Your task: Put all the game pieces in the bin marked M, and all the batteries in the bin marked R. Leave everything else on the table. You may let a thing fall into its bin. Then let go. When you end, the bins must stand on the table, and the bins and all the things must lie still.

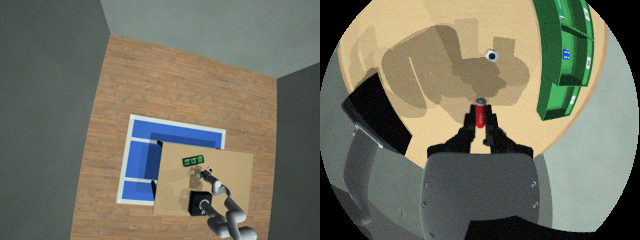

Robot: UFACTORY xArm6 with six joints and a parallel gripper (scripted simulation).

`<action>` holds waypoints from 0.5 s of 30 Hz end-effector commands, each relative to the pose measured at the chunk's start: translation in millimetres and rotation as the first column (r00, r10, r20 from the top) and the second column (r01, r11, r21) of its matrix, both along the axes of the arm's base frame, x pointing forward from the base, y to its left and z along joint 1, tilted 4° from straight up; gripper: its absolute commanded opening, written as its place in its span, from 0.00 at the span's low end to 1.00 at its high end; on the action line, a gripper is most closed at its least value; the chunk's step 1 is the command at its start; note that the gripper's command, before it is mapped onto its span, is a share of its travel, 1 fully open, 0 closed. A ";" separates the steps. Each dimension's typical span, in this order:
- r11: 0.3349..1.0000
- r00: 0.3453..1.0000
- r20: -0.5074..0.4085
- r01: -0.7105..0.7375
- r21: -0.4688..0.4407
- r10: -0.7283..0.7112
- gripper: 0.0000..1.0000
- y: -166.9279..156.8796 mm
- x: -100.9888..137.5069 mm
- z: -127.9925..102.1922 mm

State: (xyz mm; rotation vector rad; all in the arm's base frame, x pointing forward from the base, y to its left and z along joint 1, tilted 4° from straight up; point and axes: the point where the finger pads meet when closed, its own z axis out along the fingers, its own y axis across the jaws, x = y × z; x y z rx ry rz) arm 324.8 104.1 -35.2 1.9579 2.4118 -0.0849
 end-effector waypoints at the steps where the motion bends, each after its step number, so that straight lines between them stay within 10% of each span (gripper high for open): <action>1: 1.000 1.000 0.005 0.000 0.002 0.000 0.00 1.3 2.2 11.9; 15: 1.000 1.000 0.005 0.000 0.002 0.000 0.00 2.4 2.3 28.7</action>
